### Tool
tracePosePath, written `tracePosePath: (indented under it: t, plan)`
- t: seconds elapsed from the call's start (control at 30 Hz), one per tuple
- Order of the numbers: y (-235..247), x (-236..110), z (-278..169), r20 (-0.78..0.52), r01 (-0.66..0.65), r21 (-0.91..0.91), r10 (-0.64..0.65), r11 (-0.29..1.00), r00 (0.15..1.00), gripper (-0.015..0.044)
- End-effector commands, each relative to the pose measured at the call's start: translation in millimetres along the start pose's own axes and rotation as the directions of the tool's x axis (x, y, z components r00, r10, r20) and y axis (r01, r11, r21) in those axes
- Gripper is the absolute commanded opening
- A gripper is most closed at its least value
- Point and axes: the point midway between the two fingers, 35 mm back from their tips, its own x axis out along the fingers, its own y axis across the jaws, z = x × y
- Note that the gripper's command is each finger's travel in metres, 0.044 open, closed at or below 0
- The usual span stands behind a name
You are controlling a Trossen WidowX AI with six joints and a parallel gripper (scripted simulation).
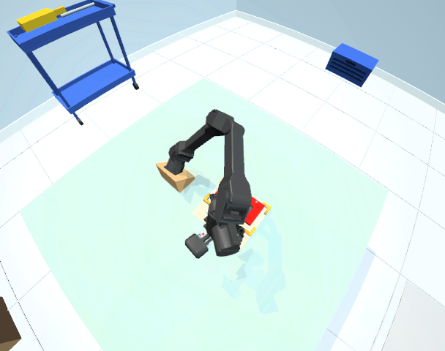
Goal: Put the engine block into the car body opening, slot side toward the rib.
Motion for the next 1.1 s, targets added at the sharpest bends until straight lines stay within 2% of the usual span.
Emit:
tracePosePath:
  t: [0.0, 0.3, 0.43, 0.63, 1.07]
  plan:
    - [-7.9, 3.6, -15.3, -0.026, -0.048, 0.108, 0.051, 0.993, 0.998, 0.0440]
    - [-18.5, 10.8, -47.0, -0.072, -0.146, 0.357, 0.183, 0.923, 0.980, 0.0440]
    - [-18.3, 13.2, -47.4, -0.073, -0.148, 0.362, 0.186, 0.921, 0.980, 0.0440]
    - [-5.7, 77.6, -52.1, -0.072, -0.150, 0.361, 0.187, 0.920, 0.980, 0.0440]
    - [-0.3, 94.9, -57.7, -0.072, -0.150, 0.361, 0.188, 0.920, 0.979, 0.0440]
